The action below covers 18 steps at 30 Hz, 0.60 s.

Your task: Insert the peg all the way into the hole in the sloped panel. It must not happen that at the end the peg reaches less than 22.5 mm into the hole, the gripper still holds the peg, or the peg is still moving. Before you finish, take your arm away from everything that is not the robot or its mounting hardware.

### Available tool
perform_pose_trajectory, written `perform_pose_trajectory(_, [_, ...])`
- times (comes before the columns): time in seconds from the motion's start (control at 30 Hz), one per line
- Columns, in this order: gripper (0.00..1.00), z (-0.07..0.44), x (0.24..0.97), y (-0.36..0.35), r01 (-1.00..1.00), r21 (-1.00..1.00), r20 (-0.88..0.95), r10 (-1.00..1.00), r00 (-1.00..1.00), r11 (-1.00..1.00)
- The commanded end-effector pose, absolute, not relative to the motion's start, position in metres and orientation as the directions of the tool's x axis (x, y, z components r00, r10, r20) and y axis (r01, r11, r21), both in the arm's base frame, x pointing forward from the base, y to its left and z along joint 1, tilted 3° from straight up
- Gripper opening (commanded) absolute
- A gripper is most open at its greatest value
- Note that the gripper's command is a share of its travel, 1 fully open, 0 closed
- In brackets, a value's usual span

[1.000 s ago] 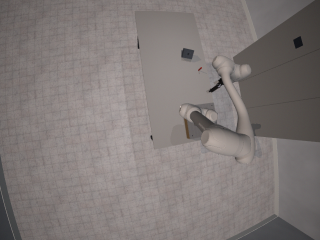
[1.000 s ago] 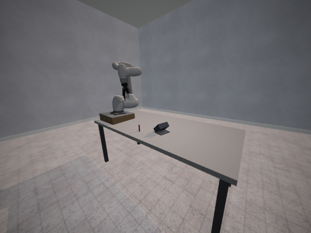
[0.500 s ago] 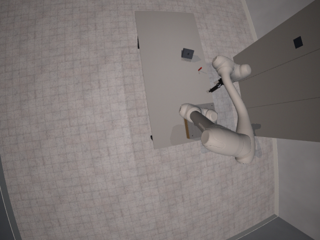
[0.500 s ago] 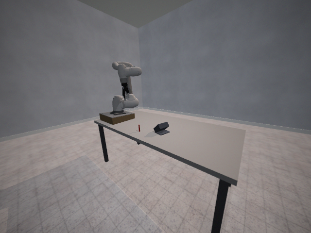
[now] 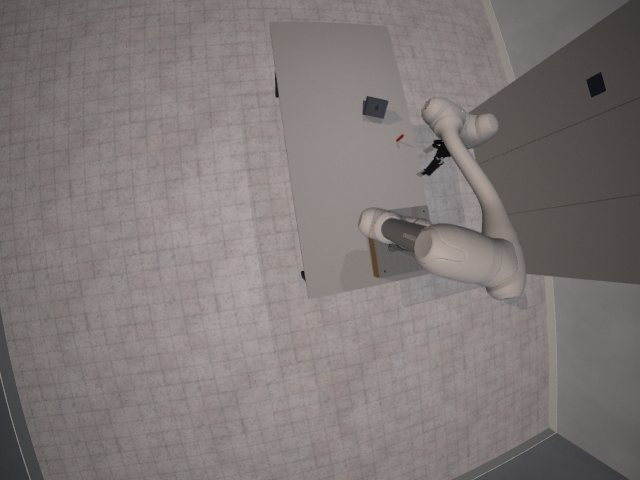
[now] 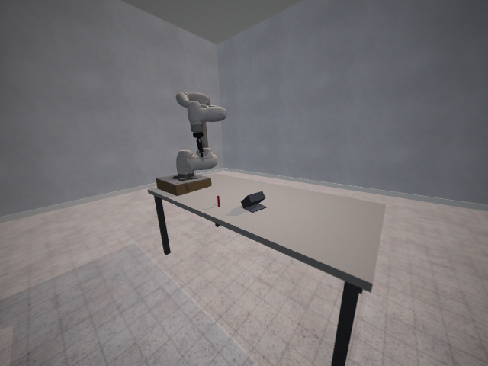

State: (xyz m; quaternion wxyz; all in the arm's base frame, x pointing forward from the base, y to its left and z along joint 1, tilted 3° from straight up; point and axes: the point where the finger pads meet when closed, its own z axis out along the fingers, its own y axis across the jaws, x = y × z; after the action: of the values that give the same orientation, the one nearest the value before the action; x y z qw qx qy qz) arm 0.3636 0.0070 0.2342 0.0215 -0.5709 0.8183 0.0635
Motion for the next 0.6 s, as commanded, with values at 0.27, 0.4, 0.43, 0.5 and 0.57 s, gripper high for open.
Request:
perform_pose_trajectory(0.27, [1.0,0.214,0.417,0.0,-0.997,0.038,-0.11,-0.991,-0.074,0.07])
perform_pose_trajectory(0.4, [1.0,0.204,0.441,-0.003,-0.998,0.02,-0.107,-0.993,0.05,-0.053])
perform_pose_trajectory(0.43, [1.0,0.201,0.447,-0.004,-0.996,0.016,-0.105,-0.991,0.081,-0.083])
perform_pose_trajectory(0.5, [1.0,0.195,0.459,-0.005,-0.989,0.008,-0.103,-0.984,0.143,-0.145])
perform_pose_trajectory(0.57, [1.0,0.195,0.459,-0.005,-0.989,0.008,-0.103,-0.984,0.143,-0.145])
